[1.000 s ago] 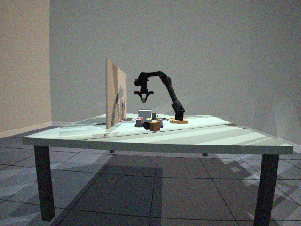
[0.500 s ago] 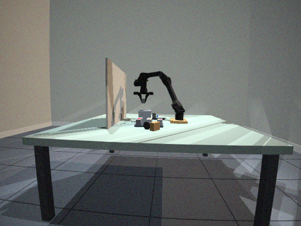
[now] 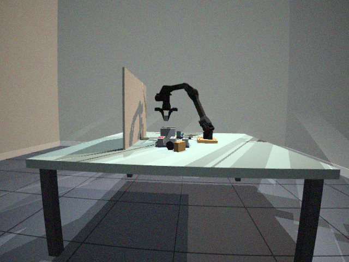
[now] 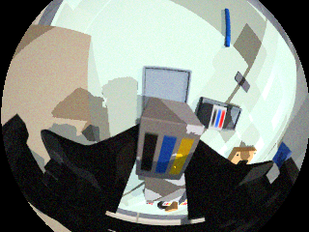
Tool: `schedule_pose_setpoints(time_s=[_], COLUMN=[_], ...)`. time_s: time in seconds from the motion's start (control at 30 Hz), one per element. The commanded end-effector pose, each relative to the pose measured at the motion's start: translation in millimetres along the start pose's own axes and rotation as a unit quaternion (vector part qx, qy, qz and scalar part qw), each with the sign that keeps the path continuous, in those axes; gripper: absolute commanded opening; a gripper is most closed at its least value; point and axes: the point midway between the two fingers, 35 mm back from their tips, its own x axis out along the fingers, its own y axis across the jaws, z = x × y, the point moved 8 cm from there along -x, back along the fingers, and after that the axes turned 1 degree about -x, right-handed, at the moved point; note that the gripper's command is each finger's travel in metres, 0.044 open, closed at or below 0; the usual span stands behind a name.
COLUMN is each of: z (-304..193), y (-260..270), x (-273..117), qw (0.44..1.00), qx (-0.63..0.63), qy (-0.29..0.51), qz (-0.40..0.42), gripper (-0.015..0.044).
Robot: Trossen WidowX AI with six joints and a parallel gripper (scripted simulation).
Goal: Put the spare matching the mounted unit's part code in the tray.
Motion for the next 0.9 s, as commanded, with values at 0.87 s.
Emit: schedule_pose_setpoints(time_s=[0.87], z=[1], y=[3], x=[21], qw=[1.000], qx=[0.002], qy=[0.001], qz=[0.000], gripper=[0.0000])
